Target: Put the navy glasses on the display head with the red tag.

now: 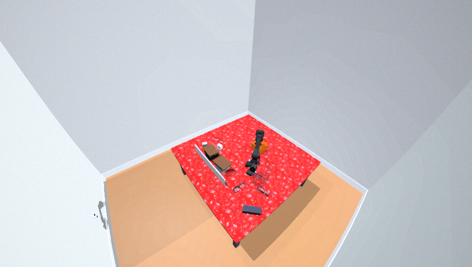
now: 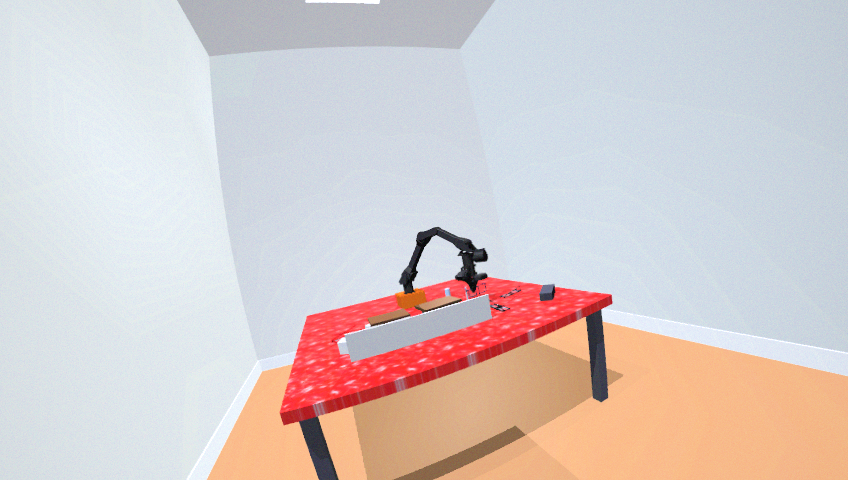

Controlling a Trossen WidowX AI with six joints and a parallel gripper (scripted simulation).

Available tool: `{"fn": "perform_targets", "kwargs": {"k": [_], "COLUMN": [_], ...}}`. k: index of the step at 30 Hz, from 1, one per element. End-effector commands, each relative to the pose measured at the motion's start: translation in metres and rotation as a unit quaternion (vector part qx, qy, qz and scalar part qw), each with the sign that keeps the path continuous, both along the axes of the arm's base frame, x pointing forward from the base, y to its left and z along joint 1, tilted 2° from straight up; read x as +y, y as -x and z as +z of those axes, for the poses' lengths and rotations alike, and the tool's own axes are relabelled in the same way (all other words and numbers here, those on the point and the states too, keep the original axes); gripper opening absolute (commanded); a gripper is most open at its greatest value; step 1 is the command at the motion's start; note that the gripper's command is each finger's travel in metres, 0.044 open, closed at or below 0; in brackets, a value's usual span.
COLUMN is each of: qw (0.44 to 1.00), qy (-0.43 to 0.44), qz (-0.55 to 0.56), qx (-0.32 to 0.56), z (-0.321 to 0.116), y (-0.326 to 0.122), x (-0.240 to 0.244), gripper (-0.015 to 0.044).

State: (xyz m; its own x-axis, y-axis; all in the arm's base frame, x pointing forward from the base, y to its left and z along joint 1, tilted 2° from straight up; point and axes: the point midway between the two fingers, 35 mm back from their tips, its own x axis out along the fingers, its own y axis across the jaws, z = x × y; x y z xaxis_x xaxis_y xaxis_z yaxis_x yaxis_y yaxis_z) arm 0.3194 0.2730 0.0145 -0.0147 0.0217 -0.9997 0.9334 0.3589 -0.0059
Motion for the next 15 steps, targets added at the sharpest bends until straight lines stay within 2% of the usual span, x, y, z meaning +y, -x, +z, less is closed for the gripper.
{"fn": "perform_targets", "kwargs": {"k": [1,15], "qw": [1.0,1.0], "qy": [-0.004,-0.004], "qz": [-0.001,-0.001], "qx": [-0.001,-0.001], "z": [0.0013,0.0016], "y": [-0.0012,-0.0027], "x": [0.0041,0.0105], "gripper": [0.0,0.0]}}
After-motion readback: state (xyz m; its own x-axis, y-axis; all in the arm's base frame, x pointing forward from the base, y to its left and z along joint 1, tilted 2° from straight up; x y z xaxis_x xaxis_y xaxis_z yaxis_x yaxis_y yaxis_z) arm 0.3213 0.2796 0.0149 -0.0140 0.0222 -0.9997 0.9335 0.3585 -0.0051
